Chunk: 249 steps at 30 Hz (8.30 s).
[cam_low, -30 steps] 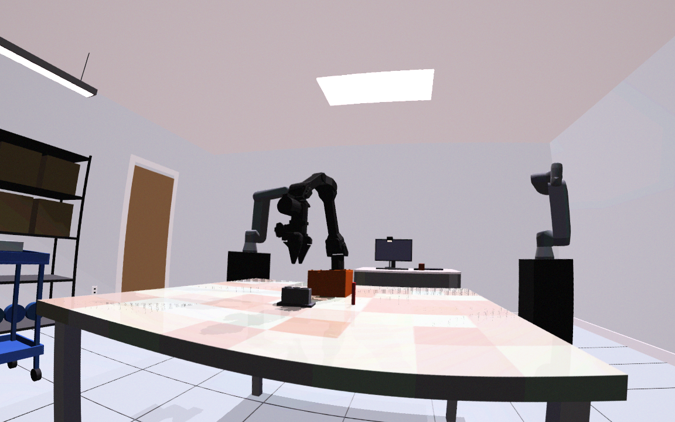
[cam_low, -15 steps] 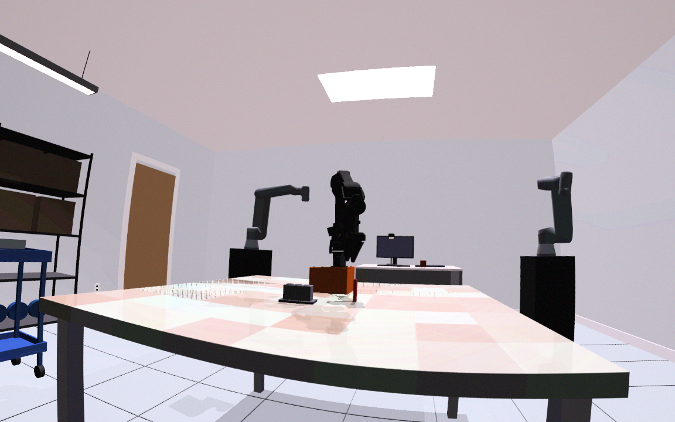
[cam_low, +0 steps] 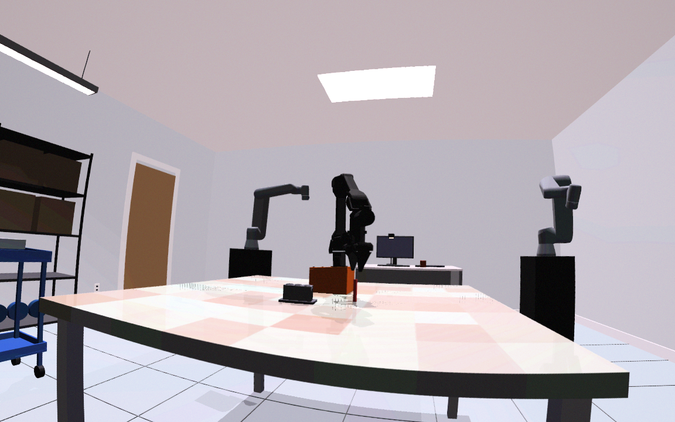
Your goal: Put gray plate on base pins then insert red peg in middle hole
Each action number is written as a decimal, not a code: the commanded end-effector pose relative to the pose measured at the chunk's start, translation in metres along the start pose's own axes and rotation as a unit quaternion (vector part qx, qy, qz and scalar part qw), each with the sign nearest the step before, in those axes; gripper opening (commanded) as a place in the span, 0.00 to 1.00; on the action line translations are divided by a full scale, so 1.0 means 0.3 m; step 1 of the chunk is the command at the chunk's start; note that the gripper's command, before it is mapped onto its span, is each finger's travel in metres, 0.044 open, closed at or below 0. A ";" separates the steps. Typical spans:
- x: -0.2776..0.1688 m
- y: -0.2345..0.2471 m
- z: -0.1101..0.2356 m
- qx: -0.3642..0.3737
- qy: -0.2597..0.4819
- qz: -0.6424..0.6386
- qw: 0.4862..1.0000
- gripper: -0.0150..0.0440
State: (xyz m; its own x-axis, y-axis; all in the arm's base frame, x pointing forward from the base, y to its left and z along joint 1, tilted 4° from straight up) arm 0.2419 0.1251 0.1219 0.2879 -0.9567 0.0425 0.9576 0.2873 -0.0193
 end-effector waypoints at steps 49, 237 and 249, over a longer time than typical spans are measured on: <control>0.005 -0.005 -0.230 -0.008 -0.001 -0.001 1.000 0.60; 0.678 0.145 -0.028 -0.004 -0.011 -0.004 1.000 0.25; 0.677 0.144 -0.032 -0.004 -0.011 -0.004 1.000 0.25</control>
State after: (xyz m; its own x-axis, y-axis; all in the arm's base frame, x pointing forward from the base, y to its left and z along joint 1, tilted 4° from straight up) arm 0.3416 -0.0573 0.1210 0.2801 -0.9578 0.0647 0.9599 0.2790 -0.0263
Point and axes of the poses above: the point midway between the two fingers, 35 mm back from their tips, its own z axis back along the fingers, its own y axis across the jaws, x = y × z, the point moved 10 cm from there along z, back along the fingers, and after that the axes turned 10 degrees about -z, right-handed, at the moved point
